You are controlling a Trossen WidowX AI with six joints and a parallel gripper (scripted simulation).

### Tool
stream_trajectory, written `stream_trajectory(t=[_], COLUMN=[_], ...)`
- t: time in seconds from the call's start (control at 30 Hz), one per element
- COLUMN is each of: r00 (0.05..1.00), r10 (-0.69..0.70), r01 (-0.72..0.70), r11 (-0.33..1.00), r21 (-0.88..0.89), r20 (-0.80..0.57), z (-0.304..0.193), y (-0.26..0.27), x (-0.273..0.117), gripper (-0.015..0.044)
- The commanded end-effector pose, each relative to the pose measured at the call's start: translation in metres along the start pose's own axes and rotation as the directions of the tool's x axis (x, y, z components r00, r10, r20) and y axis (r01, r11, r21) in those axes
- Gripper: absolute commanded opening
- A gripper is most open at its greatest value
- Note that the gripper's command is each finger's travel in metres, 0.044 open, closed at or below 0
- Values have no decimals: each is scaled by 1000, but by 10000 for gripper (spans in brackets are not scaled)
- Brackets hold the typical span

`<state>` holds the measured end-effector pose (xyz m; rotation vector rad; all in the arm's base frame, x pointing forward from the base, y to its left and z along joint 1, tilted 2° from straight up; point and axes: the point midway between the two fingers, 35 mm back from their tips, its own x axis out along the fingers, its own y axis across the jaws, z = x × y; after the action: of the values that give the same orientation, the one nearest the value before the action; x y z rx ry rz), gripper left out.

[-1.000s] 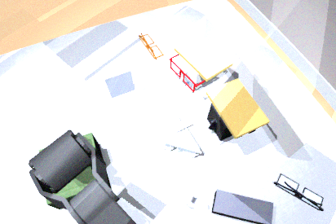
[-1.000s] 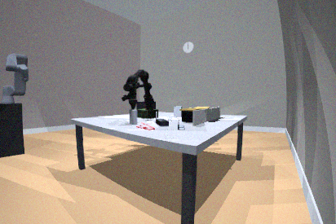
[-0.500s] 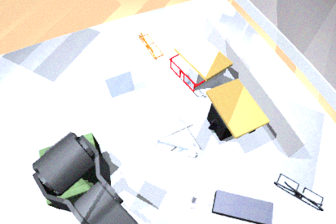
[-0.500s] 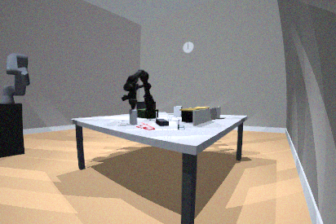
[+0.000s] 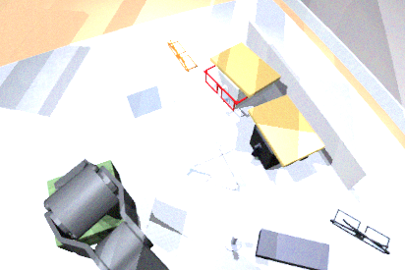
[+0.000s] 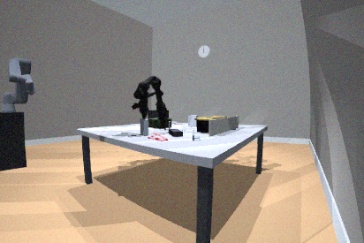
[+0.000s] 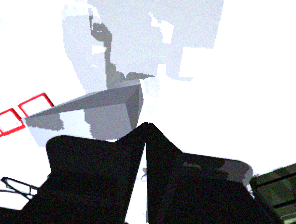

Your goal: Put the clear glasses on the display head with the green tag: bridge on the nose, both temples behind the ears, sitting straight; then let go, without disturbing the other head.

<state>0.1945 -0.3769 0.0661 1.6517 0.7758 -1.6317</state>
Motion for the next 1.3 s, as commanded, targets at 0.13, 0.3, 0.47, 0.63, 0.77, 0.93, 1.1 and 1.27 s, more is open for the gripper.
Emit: stream_trajectory(t=[0.13,0.3,0.47,0.63,0.77,0.93,1.1,1.27], r00=[1000,1000,1000,1000,1000,1000,1000,1000], r10=[8,8,9,9,9,9,9,9], r01=[-8,-8,-9,-9,-9,-9,-9,-9], r11=[1000,1000,1000,1000,1000,1000,1000,1000], r21=[1,1,1,1,1,1,1,1], r20=[-1,-1,-1,-1,-1,-1,-1,-1], z=[0,0,-1,-1,-1,-1,-1,-1], y=[6,8,10,13,14,16,18,20], x=[0,0,0,0,0,0,0,0], gripper=[0,0,0,0,0,0,0,0])
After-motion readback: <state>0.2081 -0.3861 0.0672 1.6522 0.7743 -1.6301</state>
